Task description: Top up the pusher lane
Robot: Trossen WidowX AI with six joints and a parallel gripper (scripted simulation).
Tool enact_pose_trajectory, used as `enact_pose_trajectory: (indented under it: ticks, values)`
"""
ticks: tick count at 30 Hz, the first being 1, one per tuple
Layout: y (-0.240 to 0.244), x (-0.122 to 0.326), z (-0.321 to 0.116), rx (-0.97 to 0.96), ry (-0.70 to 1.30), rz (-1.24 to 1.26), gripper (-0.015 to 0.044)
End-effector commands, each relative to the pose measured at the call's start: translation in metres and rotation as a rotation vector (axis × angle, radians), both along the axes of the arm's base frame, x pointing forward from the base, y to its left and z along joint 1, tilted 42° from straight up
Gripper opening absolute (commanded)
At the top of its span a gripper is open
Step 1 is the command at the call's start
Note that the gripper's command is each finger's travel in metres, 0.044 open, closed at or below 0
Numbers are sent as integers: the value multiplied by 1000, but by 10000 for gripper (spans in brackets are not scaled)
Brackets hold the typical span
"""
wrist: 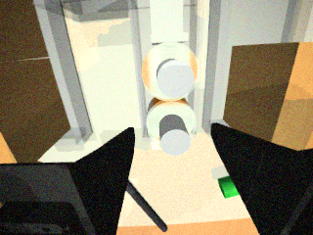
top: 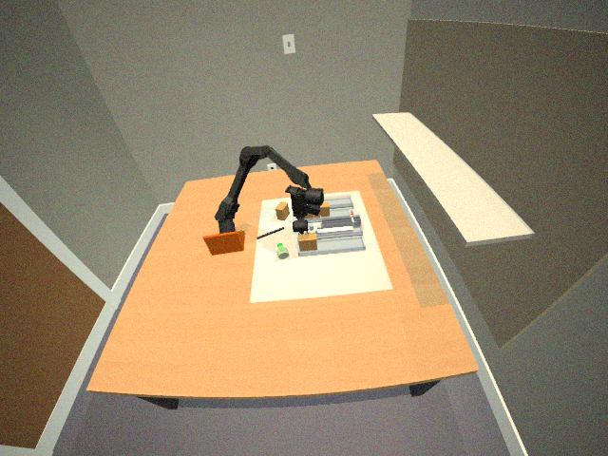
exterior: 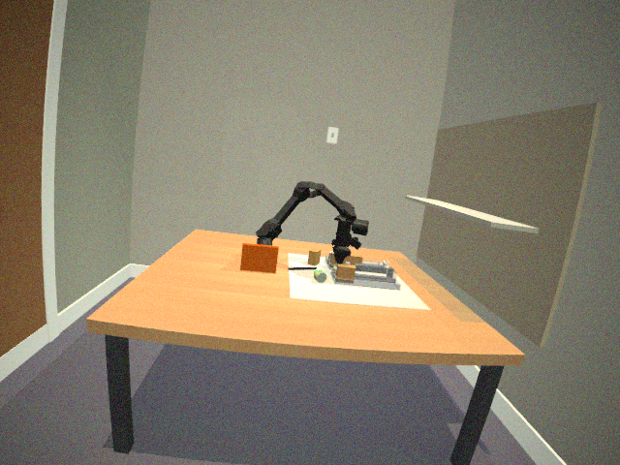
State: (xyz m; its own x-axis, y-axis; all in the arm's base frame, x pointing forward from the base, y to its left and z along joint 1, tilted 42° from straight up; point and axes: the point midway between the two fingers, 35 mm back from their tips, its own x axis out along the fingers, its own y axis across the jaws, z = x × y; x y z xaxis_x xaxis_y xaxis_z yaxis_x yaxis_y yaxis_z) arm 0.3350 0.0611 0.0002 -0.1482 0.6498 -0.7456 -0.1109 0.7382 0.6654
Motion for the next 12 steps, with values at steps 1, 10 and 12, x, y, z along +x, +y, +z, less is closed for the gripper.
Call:
enact_pose_trajectory:
  ticks: [1,10,12]
  values:
    - [-2,-1,3,-5,-10,5,297]
    - [-9,-27,4,-6,-8,4,297]
    - [-10,-33,4,-6,-8,4,297]
